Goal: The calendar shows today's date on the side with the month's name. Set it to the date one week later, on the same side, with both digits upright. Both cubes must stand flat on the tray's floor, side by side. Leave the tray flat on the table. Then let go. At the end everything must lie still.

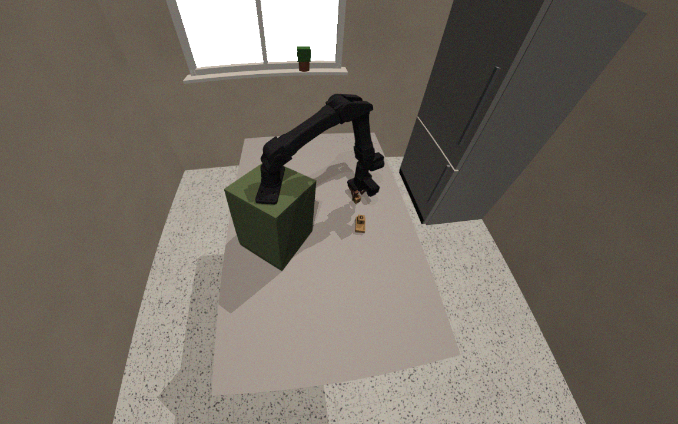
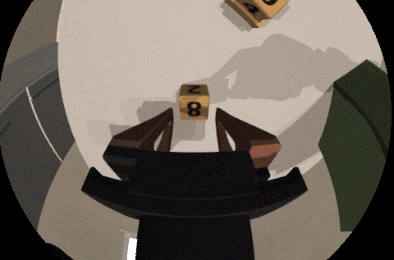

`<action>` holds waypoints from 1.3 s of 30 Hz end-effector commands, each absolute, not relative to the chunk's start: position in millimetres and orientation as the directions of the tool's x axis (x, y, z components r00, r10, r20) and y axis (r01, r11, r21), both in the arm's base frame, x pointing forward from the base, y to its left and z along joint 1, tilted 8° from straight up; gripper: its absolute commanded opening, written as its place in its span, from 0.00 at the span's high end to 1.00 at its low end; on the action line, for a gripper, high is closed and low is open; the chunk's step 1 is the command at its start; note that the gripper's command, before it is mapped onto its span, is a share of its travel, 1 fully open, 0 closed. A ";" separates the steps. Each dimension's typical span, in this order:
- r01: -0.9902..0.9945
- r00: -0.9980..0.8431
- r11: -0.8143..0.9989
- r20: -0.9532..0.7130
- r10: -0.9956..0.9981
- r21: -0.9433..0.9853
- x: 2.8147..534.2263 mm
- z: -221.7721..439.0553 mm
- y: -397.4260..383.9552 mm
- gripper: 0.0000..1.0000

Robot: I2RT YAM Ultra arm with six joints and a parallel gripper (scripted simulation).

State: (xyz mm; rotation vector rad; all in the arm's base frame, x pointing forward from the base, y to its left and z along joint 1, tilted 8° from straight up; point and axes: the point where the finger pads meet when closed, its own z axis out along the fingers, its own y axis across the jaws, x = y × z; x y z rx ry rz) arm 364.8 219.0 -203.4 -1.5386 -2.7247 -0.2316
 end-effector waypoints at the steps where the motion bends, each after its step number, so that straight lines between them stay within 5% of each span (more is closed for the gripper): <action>1: 0.851 -0.519 0.507 0.068 0.852 0.137 368.7 -199.4 219.7 0.53; 39: 0.851 -0.519 0.507 0.068 0.852 0.137 370.2 -217.9 222.1 0.53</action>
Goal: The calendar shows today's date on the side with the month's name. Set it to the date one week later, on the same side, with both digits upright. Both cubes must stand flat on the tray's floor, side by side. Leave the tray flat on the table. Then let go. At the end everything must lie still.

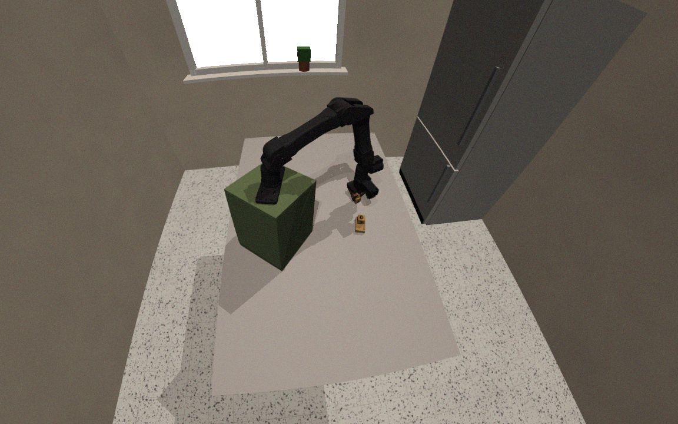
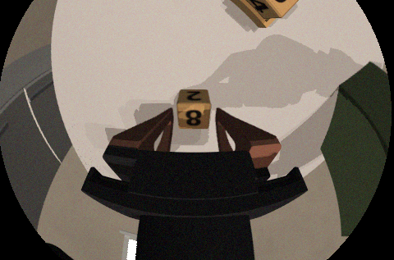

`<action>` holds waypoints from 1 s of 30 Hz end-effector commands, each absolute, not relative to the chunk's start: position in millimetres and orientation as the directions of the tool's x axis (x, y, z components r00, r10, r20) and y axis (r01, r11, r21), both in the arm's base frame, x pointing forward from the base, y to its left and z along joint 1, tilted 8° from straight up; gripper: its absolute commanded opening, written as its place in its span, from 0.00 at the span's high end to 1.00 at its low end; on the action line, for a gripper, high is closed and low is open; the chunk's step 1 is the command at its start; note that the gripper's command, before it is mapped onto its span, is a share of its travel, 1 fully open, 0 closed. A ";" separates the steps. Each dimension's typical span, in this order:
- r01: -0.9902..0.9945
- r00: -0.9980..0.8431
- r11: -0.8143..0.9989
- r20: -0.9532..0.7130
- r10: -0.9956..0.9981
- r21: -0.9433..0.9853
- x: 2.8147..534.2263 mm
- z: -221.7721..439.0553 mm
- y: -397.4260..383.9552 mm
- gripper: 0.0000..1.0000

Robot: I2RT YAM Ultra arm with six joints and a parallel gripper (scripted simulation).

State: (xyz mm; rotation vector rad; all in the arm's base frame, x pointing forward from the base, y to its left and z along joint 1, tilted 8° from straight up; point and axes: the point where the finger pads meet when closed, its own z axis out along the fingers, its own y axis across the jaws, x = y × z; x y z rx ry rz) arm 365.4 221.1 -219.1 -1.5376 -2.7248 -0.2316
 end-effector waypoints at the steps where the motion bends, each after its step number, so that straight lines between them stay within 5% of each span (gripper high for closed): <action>1: 0.851 -0.519 0.507 0.068 0.852 0.137 370.3 -219.6 222.3 0.53; 30: 0.851 -0.519 0.507 0.068 0.852 0.137 371.1 -228.9 223.5 0.53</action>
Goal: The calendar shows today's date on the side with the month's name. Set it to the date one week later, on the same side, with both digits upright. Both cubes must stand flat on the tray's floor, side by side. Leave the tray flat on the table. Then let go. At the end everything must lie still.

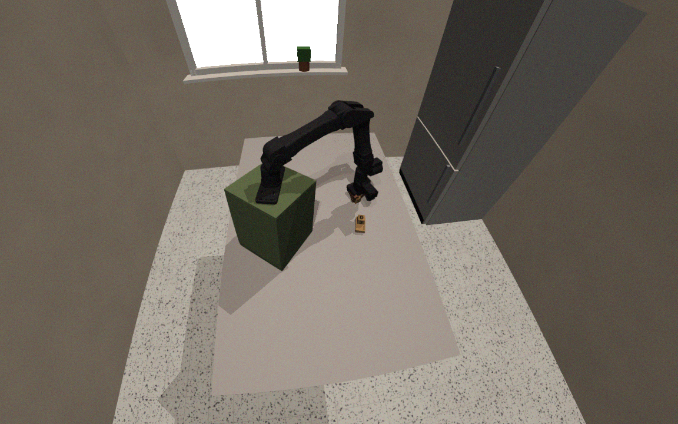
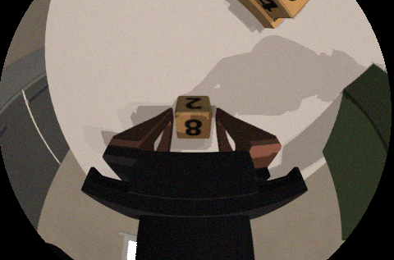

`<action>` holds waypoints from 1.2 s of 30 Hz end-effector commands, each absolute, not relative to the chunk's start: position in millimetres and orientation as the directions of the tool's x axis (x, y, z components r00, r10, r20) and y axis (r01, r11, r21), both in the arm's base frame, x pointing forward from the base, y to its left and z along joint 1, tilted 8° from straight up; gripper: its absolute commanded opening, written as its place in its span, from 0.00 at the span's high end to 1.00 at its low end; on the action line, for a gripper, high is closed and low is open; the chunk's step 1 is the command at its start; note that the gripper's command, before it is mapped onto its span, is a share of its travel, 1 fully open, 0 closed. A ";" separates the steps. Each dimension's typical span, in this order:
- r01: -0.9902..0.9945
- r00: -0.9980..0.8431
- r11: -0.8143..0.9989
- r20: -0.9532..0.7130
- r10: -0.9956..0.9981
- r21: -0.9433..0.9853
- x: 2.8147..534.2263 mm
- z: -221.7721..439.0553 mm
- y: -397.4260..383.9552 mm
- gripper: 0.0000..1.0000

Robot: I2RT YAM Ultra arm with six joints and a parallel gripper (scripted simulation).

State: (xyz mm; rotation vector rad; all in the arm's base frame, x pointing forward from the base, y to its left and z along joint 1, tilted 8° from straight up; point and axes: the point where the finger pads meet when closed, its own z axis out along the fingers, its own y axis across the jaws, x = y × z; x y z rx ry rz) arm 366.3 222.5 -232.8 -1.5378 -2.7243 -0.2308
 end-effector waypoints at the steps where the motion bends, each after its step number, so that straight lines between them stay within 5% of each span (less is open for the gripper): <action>1: 0.851 -0.519 0.507 0.068 0.852 0.137 371.1 -228.9 223.5 0.53; 19: 0.851 -0.519 0.507 0.068 0.852 0.137 371.1 -228.9 223.5 0.53; 20: 0.851 -0.519 0.507 0.068 0.852 0.137 371.1 -228.9 223.5 0.73; 36: 0.851 -0.519 0.507 0.068 0.852 0.137 371.1 -228.9 223.5 0.73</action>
